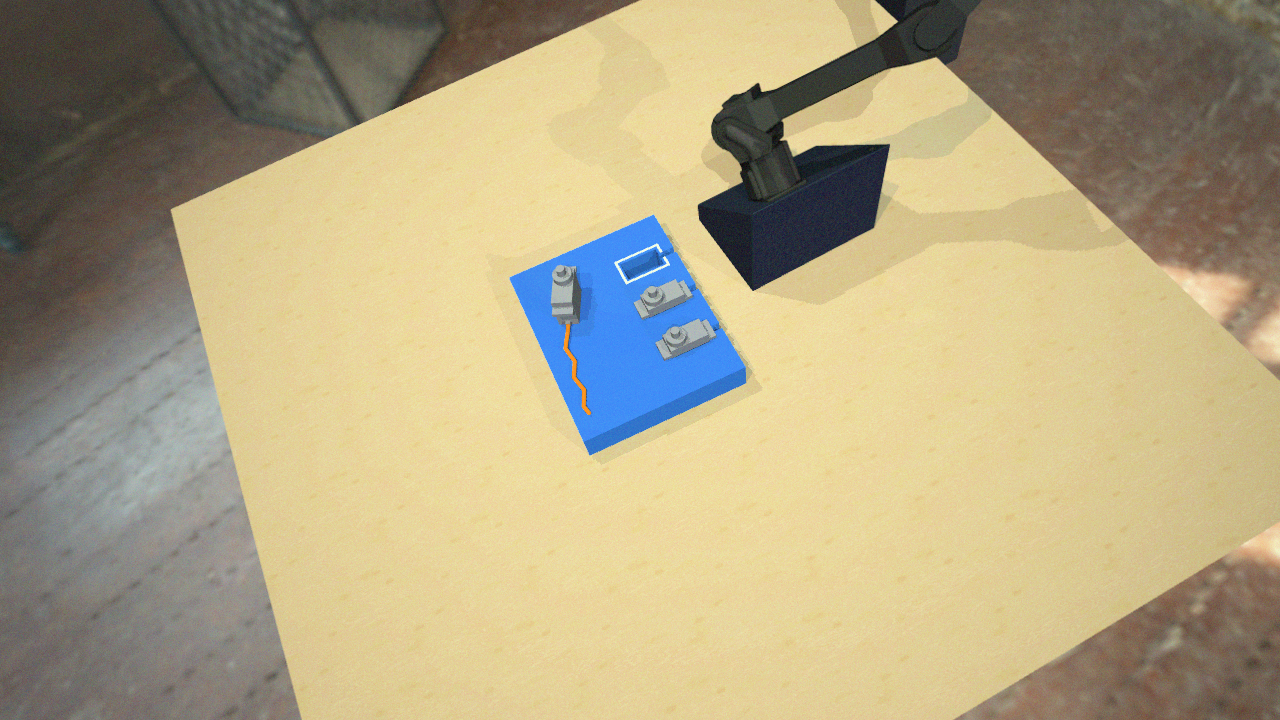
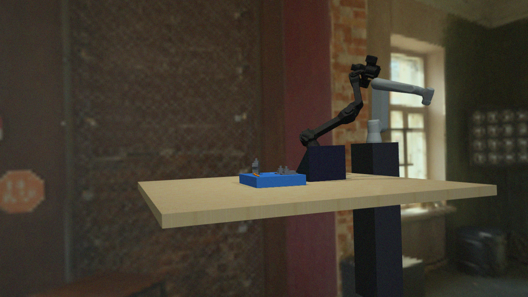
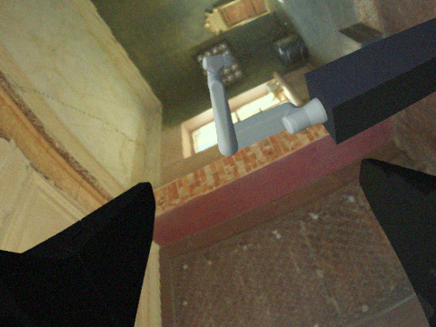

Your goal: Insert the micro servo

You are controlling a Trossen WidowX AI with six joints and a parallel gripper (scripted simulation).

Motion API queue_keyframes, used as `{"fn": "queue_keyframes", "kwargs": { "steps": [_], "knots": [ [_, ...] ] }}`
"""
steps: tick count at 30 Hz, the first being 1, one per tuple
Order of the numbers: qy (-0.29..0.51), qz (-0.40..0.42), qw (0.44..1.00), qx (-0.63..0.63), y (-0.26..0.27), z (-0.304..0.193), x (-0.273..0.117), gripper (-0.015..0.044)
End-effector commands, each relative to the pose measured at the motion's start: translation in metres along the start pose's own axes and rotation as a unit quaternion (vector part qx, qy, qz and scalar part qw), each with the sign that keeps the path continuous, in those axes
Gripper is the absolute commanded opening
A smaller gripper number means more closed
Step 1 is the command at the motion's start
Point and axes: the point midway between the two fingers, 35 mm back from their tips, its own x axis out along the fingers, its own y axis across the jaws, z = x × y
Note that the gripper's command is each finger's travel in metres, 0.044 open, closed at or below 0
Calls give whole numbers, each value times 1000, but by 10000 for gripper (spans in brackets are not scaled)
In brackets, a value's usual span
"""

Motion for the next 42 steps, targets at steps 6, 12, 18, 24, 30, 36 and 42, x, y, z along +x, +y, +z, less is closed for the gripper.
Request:
{"fn": "queue_keyframes", "kwargs": {
  "steps": [6, 12, 18, 24, 30, 36, 42],
  "knots": [
    [14, 6, 1000, -10, 0, -18, 1, 440],
    [47, 2, 998, -30, -7, -56, 5, 440],
    [90, -2, 995, -44, -21, -101, 10, 440],
    [124, -6, 991, -54, -32, -138, 10, 440],
    [149, -5, 987, -61, -41, -167, 7, 440],
    [194, -10, 979, -63, -56, -213, 1, 440],
    [215, -12, 974, -67, -64, -232, -3, 440]
  ]
}}
